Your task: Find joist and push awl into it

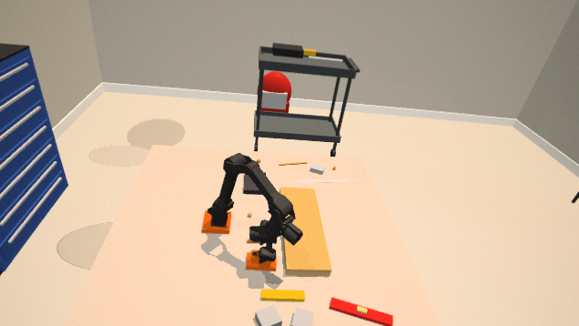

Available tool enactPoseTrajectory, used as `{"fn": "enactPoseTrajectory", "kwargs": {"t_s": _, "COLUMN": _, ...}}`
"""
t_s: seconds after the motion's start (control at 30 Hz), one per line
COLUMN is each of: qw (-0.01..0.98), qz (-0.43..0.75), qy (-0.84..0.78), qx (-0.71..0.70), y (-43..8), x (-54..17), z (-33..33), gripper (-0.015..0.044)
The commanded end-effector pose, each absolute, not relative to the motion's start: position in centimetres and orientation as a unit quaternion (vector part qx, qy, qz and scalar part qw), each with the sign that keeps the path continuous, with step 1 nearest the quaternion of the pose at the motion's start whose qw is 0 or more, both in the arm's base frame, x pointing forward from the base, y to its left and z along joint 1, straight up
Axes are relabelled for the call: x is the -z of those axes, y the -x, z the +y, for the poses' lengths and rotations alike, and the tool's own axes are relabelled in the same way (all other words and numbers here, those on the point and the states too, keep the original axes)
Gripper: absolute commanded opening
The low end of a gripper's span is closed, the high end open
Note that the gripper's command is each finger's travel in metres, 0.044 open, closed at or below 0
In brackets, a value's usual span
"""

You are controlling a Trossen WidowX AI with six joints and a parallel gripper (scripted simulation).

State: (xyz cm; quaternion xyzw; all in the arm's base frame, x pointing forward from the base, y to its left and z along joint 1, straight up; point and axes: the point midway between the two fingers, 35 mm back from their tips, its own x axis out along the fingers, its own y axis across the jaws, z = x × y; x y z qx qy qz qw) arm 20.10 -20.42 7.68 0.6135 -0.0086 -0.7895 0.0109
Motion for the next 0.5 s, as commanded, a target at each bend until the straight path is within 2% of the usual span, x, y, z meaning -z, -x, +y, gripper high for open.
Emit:
{"fn": "enactPoseTrajectory", "kwargs": {"t_s": 0.0, "qw": 0.006, "qz": -0.007, "qy": -0.612, "qx": 0.791, "y": -20.0, "x": -6.8, "z": -20.3, "gripper": 0.0440}}
{"fn": "enactPoseTrajectory", "kwargs": {"t_s": 0.47, "qw": 0.006, "qz": -0.007, "qy": -0.611, "qx": 0.791, "y": -20.0, "x": -4.5, "z": -20.3, "gripper": 0.0440}}
